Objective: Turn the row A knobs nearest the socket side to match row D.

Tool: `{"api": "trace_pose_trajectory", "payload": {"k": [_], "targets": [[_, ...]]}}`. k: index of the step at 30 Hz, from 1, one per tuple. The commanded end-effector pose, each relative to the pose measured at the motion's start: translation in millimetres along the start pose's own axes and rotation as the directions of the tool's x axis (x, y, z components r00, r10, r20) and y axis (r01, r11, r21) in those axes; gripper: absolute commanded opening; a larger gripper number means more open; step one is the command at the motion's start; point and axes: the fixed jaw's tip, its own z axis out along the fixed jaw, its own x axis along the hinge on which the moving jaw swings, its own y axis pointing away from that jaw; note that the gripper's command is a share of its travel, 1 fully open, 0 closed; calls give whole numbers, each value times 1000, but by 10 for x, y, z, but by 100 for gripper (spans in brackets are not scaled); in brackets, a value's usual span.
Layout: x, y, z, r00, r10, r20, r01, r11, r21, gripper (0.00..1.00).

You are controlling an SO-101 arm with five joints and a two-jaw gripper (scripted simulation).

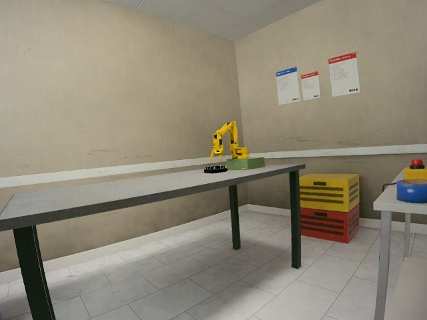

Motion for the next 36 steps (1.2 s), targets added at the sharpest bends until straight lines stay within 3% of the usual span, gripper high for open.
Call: {"api": "trace_pose_trajectory", "payload": {"k": [1, 8, 17, 19, 26, 34, 36], "targets": [[33, -2, 9, 995, -98, -7, 98, 995, -14, 32], [67, -19, 9, 949, -316, -4, 316, 949, -15, 30], [119, -53, 9, 777, -630, 2, 630, 777, -16, 27], [119, -53, 9, 777, -630, 2, 630, 777, -16, 27], [156, -85, 9, 564, -826, 7, 826, 564, -14, 25], [193, -127, 9, 263, -965, 11, 965, 263, -11, 22], [193, -127, 9, 263, -965, 11, 965, 263, -11, 22]]}}
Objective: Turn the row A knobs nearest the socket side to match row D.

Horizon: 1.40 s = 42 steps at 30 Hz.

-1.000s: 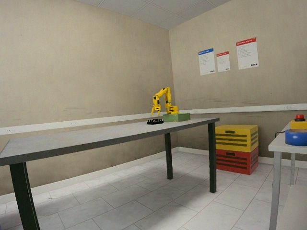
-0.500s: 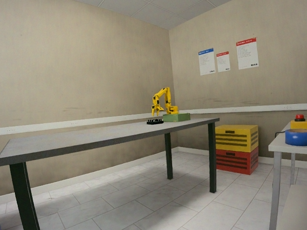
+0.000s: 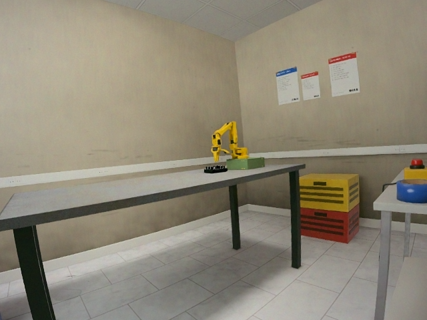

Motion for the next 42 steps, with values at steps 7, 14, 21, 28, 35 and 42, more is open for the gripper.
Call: {"api": "trace_pose_trajectory", "payload": {"k": [7, 14, 21, 28, 35, 42], "targets": [[51, 33, 10, 944, -329, 14, 329, 944, -7, 20], [88, 39, 10, 825, -565, 16, 565, 825, -3, 18], [111, 41, 10, 714, -700, 16, 700, 714, 0, 16], [137, 41, 11, 544, -839, 16, 839, 544, 3, 14], [152, 40, 11, 424, -905, 15, 905, 424, 6, 13], [167, 38, 11, 274, -962, 14, 962, 274, 8, 12]]}}
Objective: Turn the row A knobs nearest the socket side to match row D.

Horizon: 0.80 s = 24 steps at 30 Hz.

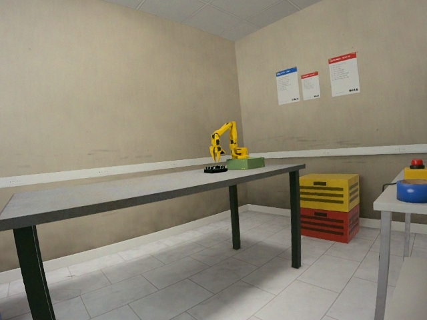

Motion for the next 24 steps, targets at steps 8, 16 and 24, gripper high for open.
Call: {"api": "trace_pose_trajectory", "payload": {"k": [8, 16, 24], "targets": [[-11, 21, 11, 984, -178, 13, 178, 984, 10, 11], [-8, 26, 11, 965, -261, 12, 261, 965, 11, 10], [-6, 30, 11, 949, -315, 11, 315, 949, 12, 10]]}}
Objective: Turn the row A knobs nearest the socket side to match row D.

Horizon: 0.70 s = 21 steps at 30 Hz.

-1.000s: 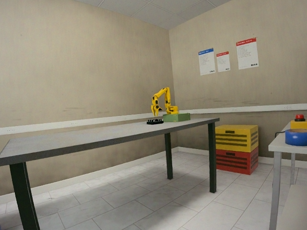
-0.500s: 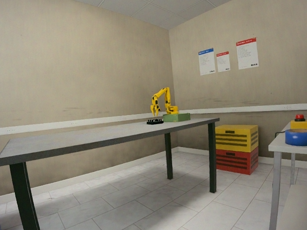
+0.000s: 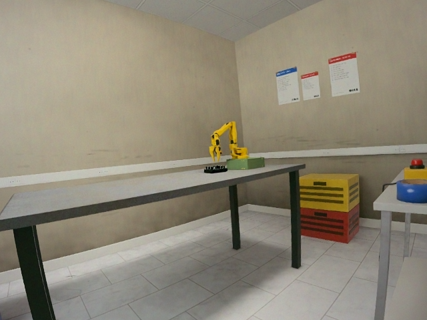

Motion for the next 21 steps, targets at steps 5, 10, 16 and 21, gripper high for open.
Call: {"api": "trace_pose_trajectory", "payload": {"k": [5, 10, 16, 21], "targets": [[-19, 3, 11, 1000, -23, 11, 23, 1000, 12, 10], [-19, 3, 11, 999, -33, 11, 33, 999, 12, 10], [-19, 3, 11, 999, -36, 11, 36, 999, 12, 10], [-18, 5, 11, 999, -36, 11, 36, 999, 12, 10]]}}
